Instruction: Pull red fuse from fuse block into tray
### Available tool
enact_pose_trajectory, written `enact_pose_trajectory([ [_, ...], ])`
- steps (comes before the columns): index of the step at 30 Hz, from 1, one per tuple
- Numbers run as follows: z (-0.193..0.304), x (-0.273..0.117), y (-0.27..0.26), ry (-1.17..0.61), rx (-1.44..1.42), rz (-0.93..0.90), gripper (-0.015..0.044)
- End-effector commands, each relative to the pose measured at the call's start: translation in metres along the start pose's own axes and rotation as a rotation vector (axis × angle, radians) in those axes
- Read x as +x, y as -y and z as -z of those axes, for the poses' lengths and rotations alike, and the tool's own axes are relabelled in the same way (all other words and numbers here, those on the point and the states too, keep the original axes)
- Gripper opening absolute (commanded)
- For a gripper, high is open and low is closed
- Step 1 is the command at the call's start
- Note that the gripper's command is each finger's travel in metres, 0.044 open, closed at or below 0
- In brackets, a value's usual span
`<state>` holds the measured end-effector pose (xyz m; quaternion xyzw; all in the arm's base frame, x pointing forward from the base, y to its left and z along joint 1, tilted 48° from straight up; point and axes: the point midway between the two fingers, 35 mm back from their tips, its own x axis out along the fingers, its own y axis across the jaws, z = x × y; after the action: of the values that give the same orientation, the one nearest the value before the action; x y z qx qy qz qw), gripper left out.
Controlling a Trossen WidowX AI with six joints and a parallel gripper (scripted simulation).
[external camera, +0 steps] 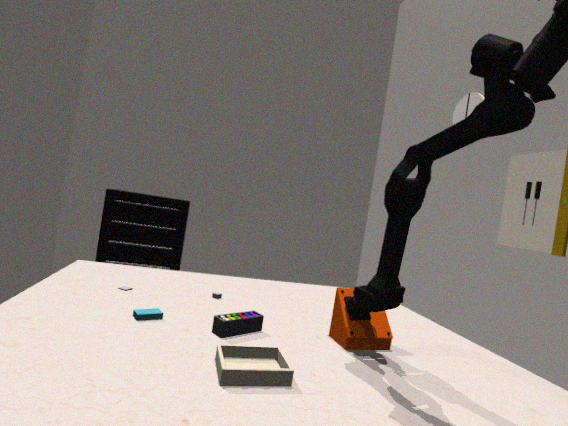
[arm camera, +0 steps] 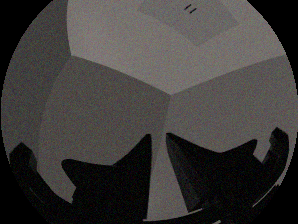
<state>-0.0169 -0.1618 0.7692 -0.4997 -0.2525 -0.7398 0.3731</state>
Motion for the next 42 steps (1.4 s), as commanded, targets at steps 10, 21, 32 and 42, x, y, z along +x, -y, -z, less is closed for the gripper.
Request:
enact_pose_trajectory([
  [10,-0.126,-0.044,0.128,0.223,-0.615,0.415,0.0066],
  [21,-0.194,-0.087,0.154,0.307,-0.938,0.643,0.0066],
  [32,-0.291,-0.171,0.151,0.391,-1.385,1.007,0.0066],
  [42,-0.376,-0.289,0.099,0.427,-1.733,1.525,0.0066],
])
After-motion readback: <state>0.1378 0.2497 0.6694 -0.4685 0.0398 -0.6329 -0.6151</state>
